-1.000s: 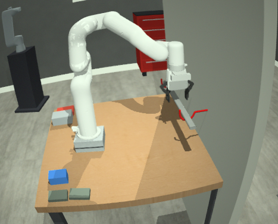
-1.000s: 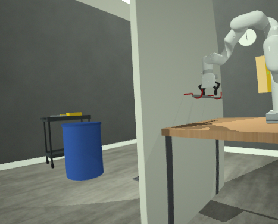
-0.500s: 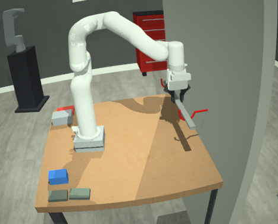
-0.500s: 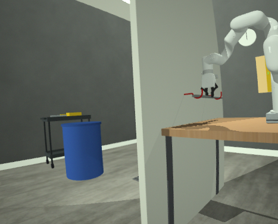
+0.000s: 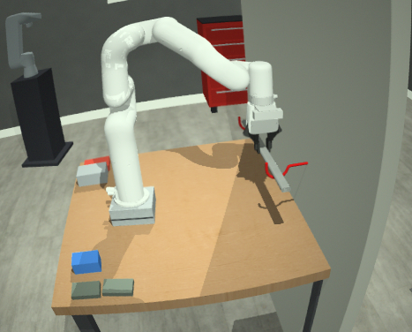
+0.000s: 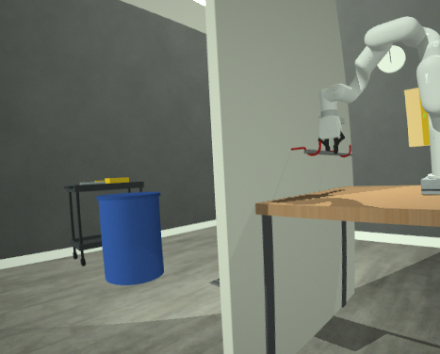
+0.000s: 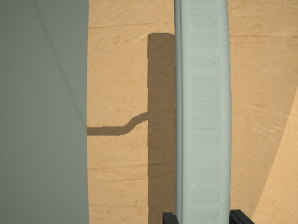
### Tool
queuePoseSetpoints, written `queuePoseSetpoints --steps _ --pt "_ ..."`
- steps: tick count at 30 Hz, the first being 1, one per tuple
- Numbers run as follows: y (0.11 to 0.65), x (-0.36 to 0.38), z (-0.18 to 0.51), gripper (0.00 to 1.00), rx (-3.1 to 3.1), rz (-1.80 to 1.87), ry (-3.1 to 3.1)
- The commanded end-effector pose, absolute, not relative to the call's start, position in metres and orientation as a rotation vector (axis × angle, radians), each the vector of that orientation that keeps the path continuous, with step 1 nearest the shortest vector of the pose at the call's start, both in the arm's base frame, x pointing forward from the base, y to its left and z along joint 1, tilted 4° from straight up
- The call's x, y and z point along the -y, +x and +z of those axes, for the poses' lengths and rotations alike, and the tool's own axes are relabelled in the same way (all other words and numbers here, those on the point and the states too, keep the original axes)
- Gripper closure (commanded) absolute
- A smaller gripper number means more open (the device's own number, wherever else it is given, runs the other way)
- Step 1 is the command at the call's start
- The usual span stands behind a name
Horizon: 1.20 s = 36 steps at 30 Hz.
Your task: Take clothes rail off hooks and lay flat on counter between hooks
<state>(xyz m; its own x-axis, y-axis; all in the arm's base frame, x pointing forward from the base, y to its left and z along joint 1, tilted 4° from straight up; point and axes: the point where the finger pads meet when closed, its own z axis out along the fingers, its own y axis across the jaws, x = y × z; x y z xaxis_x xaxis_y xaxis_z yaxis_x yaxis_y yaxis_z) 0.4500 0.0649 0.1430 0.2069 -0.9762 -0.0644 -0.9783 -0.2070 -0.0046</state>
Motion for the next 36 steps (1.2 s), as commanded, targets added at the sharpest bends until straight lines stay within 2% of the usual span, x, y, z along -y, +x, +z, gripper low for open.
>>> queuePoseSetpoints --steps 1,36 --pt "0.4514 -0.065 0.1448 1.0 -1.948 0.068 -2.403" --pt "0.4515 -0.0648 0.148 1.0 -1.947 0.067 -2.403"
